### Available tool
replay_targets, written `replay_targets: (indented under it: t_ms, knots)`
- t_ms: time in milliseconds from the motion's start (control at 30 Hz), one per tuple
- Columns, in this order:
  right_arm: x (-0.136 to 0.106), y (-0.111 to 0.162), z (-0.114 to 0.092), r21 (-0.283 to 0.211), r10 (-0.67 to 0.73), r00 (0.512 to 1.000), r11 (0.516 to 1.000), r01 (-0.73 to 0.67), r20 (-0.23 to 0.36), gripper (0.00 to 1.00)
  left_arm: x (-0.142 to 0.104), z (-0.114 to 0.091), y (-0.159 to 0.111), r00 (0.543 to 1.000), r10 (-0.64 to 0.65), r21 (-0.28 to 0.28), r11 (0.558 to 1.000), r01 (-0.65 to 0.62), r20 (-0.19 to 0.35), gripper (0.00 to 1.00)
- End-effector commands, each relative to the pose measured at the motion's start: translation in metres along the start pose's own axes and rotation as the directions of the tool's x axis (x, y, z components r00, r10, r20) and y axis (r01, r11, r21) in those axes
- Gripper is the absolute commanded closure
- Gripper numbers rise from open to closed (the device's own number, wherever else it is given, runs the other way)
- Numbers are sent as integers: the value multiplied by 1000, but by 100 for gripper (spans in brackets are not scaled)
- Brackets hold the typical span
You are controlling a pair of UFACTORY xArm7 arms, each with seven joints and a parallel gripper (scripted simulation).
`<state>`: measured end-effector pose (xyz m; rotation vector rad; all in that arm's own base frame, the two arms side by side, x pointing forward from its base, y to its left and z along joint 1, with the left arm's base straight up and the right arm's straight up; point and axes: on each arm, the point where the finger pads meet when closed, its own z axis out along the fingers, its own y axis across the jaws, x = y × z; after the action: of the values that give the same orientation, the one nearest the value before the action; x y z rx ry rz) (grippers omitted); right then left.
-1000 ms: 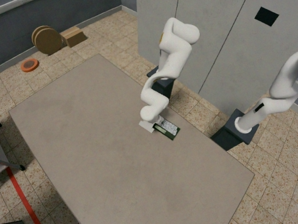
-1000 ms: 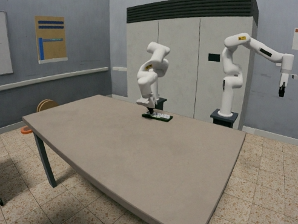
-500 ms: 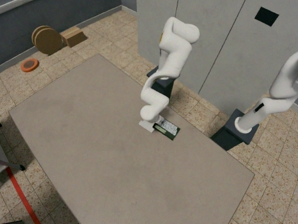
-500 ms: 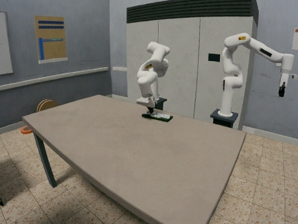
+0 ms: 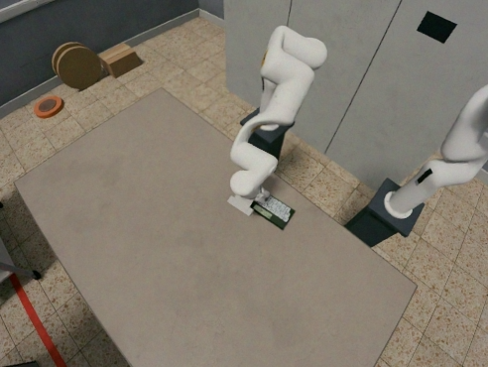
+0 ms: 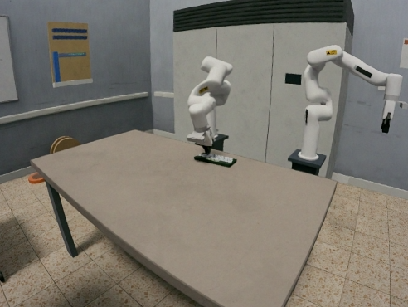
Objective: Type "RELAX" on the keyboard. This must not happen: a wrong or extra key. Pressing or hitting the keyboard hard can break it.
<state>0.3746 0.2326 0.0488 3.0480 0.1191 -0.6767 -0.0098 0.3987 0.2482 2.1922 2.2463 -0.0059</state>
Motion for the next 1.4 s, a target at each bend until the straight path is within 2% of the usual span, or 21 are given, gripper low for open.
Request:
replay_targets:
  t_ms: [0, 367, 1367]
  knots:
    - [-4, 1, 0, 2, -1, 1000, 1000, 1, -4, 100, 1, -2, 0, 1000, 0, -1, 1000, 0, -5, 0]
    - [-14, 4, 5, 2, -1, 1000, 1000, 1, -4, 100, 1, -2, 0, 1000, 0, -1, 1000, 0, -5, 0]
    - [-11, 4, 11, 2, -1, 1000, 1000, 1, -4, 100, 1, -2, 0, 1000, 0, -1, 1000, 0, -5, 0]
